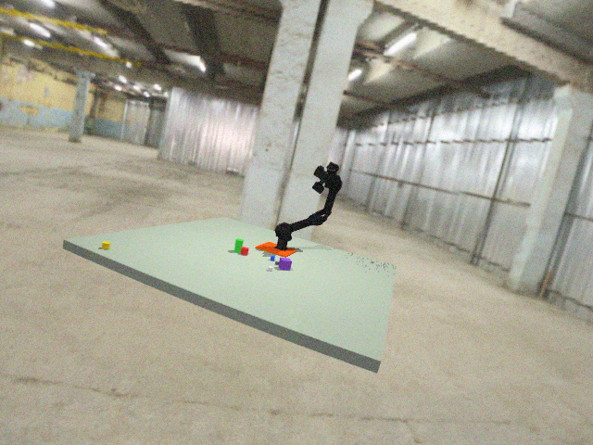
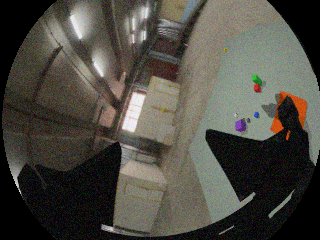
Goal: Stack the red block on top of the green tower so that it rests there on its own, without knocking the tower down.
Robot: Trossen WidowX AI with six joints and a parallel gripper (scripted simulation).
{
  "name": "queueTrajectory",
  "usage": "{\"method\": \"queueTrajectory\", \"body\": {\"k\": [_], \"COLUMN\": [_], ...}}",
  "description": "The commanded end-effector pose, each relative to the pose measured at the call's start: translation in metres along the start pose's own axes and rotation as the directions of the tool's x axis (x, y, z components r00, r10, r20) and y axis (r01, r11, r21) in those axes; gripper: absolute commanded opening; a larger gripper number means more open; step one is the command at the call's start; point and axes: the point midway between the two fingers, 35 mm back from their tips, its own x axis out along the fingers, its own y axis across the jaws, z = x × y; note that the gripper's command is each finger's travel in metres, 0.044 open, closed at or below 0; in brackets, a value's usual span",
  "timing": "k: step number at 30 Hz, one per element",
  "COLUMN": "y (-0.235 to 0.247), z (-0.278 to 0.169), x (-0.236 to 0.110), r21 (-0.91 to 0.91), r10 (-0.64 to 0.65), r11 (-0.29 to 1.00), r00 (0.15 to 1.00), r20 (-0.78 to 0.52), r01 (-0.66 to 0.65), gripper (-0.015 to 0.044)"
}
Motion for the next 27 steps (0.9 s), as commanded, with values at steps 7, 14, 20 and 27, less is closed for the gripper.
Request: {"method": "queueTrajectory", "body": {"k": [7,14,20,27], "y": [-0.007,-0.03,-0.051,-0.094], "z": [0.03,0.071,0.093,0.118], "x": [0.035,0.09,0.126,0.184], "r21": [0.018,0.034,0.059,0.087], "r10": [-0.1,-0.263,-0.366,-0.519], "r11": [0.995,0.964,0.928,0.843], "r00": [0.995,0.965,0.93,0.846], "r20": [0.001,-0.012,-0.043,-0.124], "r01": [0.1,0.263,0.368,0.53], "gripper": [0.044,0.044,0.044,0.044]}}
